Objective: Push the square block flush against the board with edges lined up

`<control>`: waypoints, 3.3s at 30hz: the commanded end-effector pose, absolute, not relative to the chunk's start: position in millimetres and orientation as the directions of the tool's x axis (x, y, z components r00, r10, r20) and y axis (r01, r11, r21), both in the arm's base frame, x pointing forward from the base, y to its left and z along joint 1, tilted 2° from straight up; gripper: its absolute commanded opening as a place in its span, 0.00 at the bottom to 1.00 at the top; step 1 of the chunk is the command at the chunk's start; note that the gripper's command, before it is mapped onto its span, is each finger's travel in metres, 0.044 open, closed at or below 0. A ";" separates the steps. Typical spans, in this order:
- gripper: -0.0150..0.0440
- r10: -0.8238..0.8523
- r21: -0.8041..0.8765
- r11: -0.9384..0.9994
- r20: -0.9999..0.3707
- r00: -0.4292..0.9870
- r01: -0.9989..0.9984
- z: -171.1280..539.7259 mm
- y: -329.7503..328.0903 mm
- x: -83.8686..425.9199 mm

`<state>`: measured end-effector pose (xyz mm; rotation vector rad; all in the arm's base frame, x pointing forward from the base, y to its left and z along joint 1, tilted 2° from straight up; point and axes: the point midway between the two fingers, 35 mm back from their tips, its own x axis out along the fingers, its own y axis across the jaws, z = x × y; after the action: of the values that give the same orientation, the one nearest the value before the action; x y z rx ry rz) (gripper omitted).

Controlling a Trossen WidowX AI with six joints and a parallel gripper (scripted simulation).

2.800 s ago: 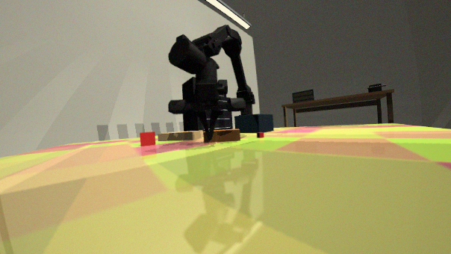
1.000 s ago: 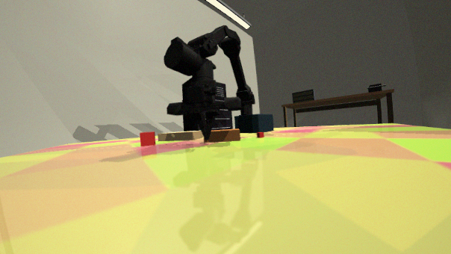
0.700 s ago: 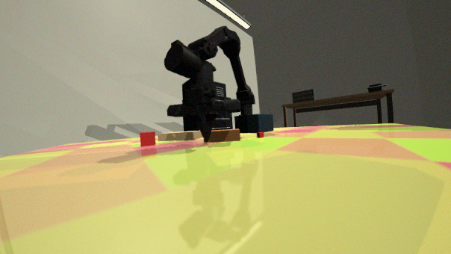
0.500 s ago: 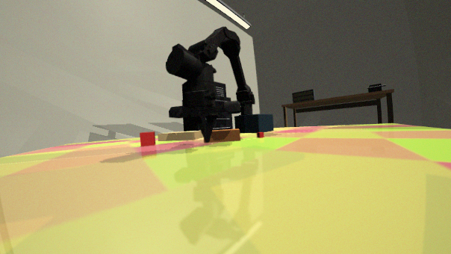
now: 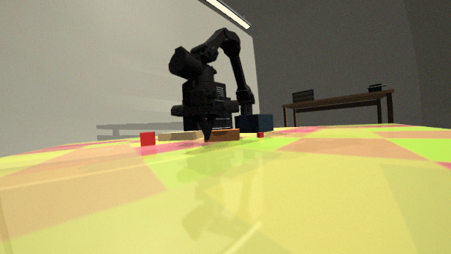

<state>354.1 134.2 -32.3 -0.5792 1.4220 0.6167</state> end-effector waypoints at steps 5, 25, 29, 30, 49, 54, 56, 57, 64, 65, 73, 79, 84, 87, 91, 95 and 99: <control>0.25 0.040 0.000 0.715 -0.998 0.040 -0.699 -34.5 123.9 343.3; 0.25 0.040 0.000 0.715 -0.998 0.041 -0.699 -34.2 123.9 345.3; 0.25 0.040 0.000 0.715 -0.998 0.041 -0.699 -33.7 128.3 350.3; 0.25 0.040 0.000 0.715 -0.998 0.041 -0.699 -33.6 129.4 351.5; 0.25 0.042 0.000 0.715 -0.998 0.043 -0.699 -31.9 150.8 373.2; 0.25 0.048 -0.003 0.714 -0.997 0.053 -0.700 -16.1 151.2 374.8; 0.25 0.044 -0.002 0.715 -0.998 0.047 -0.699 12.0 150.2 374.0; 0.25 0.042 -0.001 0.715 -0.998 0.044 -0.699 20.3 149.8 373.2; 0.25 0.049 -0.001 0.718 -0.997 0.052 -0.696 19.4 151.5 373.7; 0.25 0.048 0.001 0.729 -0.998 0.050 -0.685 19.7 152.2 368.4; 0.25 0.043 0.010 0.795 -0.998 0.040 -0.607 20.8 154.7 331.9; 0.25 0.043 0.010 0.795 -0.998 0.040 -0.607 -31.3 156.9 333.9; 0.25 0.043 0.010 0.795 -0.998 0.039 -0.607 -34.4 156.9 333.7; 0.25 0.043 0.010 0.795 -0.998 0.039 -0.607 -34.4 156.5 333.3; 0.25 0.042 0.010 0.795 -0.998 0.039 -0.607 -34.5 154.0 330.4; 0.25 0.042 0.010 0.795 -0.998 0.039 -0.607 -34.7 150.5 326.4; 0.25 0.042 0.010 0.795 -0.998 0.039 -0.607 -34.9 147.1 322.4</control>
<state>324.7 150.0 -37.1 -0.4813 1.4687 0.5278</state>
